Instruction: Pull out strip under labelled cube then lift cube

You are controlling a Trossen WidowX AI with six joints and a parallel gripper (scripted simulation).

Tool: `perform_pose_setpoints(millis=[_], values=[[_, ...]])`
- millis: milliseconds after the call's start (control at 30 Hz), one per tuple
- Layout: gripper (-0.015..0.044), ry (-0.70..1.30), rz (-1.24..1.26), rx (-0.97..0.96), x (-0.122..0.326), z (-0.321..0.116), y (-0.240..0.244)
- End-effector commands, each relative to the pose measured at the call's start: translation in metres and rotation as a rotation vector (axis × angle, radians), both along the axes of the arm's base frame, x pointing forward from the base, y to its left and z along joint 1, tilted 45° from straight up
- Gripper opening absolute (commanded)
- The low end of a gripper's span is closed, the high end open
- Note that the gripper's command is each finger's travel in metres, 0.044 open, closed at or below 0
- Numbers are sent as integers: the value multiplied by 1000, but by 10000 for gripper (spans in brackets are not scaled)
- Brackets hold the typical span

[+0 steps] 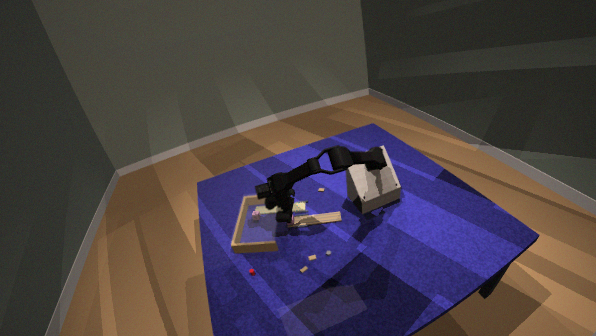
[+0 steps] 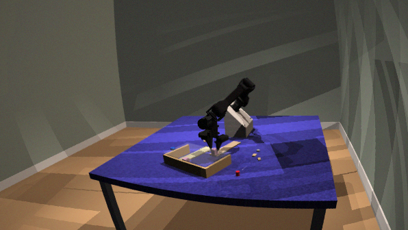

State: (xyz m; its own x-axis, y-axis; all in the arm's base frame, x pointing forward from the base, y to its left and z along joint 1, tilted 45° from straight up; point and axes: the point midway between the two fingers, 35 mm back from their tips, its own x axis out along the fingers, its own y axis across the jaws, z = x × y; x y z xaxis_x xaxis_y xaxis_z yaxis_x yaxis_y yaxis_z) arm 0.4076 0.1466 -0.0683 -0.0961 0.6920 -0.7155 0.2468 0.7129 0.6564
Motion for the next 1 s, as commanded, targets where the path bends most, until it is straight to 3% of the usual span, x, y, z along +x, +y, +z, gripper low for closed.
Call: perform_pose_setpoints(millis=[0, 333, 467, 700, 833, 967], values=[[250, 5, -3, 2, -2, -5, 4], [250, 6, -3, 3, -4, -14, 13], [145, 1, 1, -1, -3, -12, 12], [98, 1, 1, -1, -3, -12, 12], [0, 1, 1, -1, -5, -11, 10], [0, 3, 0, -1, -16, -4, 0]])
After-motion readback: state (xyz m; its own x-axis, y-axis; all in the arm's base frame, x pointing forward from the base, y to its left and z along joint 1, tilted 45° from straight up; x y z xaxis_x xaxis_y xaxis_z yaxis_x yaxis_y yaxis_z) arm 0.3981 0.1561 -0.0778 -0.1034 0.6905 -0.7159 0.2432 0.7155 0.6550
